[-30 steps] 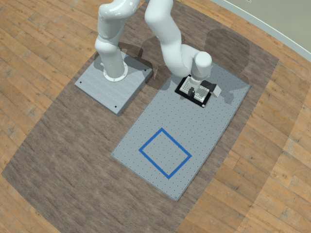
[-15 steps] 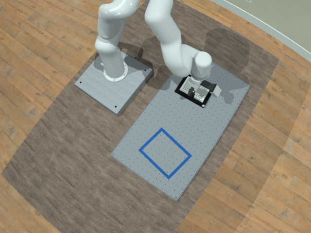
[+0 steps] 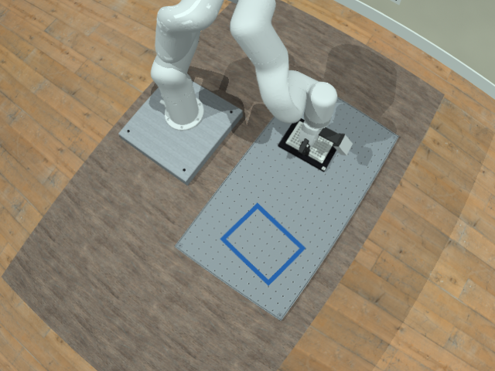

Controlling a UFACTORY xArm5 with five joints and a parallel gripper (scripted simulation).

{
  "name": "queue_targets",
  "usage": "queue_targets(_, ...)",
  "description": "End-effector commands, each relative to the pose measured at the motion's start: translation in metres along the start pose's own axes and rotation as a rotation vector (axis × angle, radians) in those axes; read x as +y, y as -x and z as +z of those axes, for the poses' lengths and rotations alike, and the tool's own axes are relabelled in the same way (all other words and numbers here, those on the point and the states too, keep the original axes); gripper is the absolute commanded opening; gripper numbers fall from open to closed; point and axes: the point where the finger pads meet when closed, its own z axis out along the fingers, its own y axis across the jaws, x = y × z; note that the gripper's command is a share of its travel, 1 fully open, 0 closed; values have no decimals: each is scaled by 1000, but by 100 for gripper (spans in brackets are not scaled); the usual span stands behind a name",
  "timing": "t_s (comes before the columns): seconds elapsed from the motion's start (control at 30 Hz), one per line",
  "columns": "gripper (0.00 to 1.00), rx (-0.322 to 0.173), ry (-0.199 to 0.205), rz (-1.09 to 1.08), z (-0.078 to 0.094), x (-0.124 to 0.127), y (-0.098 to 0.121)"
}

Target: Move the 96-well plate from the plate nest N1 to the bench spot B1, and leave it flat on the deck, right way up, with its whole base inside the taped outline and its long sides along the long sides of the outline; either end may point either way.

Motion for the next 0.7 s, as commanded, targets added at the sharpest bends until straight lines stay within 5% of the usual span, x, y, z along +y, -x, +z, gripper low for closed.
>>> queue_targets(0.0, 0, 3, -1, 0, -1, 0, -1)
queue_targets(0.67, 0, 3, -1, 0, -12, 0, -1)
